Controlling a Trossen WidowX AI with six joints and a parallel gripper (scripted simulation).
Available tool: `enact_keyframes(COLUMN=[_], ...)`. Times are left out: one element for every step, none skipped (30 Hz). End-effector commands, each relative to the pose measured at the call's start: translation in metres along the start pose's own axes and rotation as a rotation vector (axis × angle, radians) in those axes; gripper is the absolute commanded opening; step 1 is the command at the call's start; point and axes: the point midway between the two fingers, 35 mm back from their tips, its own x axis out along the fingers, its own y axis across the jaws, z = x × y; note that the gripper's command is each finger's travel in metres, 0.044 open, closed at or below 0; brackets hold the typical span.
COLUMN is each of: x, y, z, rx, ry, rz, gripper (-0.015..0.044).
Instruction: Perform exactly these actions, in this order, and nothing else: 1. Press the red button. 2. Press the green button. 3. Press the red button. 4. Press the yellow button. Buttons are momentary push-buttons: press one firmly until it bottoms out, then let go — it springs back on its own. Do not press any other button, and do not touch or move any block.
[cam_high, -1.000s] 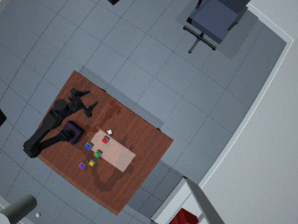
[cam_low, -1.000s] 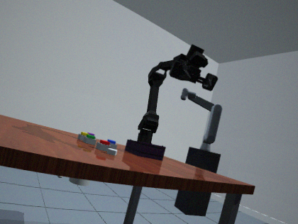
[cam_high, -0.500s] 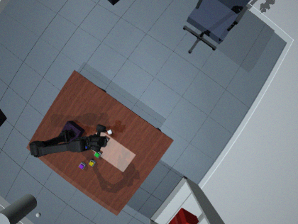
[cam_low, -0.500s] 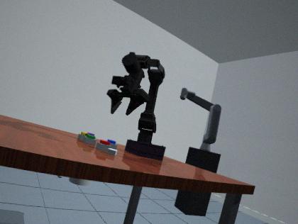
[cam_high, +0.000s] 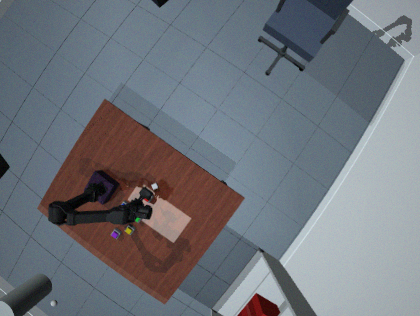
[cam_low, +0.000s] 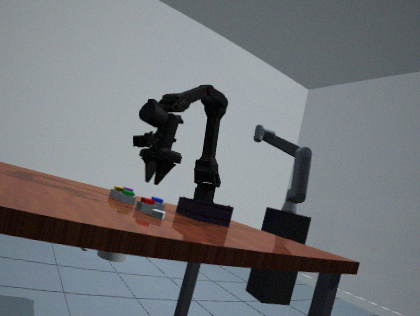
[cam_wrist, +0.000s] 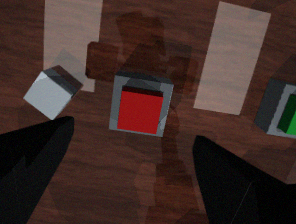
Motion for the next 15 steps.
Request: enact_keyframes(x=[0.0205, 0.0205, 0.0205, 0.0205, 0.0205, 0.0205, 0.0205, 0.0205, 0.0205, 0.0205, 0.0205, 0.0205, 0.0205, 0.0205, 0.0205], y=[-0.0022, -0.0022, -0.0022, -0.0022, -0.0022, -0.0022, -0.0022, -0.0022, -0.0022, -0.0022, -0.0022, -0.0022, -0.0022, -0.0022, -0.0022], z=[-0.0050, -0.0050, -0.0050, -0.0050, -0.0050, -0.0050, -0.0050, -0.0050, -0.0050, -0.0050, -0.0050, -0.0050, -0.0050, -0.0050, -0.0050], rx=[-0.002, -0.002, -0.002, -0.002, -0.002, -0.002, -0.002, -0.002, -0.002, -0.002, -0.002, -0.002, -0.002, -0.002, -0.002], ry=[0.019, 0.019, 0.019, 0.019, 0.019, 0.019, 0.019, 0.019, 0.019, 0.019, 0.019, 0.019, 0.019, 0.019, 0.019], rz=[-0.006, -0.006, -0.006, -0.006, -0.006, -0.006, -0.006, -0.006, -0.006, -0.006, -0.006, -0.006, -0.006, -0.006, -0.006], gripper=[0.0190, 0.0164, 0.0138, 0.0111, 0.0085, 0.0059, 0.0032, 0.0020, 0.0020, 0.0020, 0.0020, 0.0020, 0.0020, 0.0020, 0.0020])
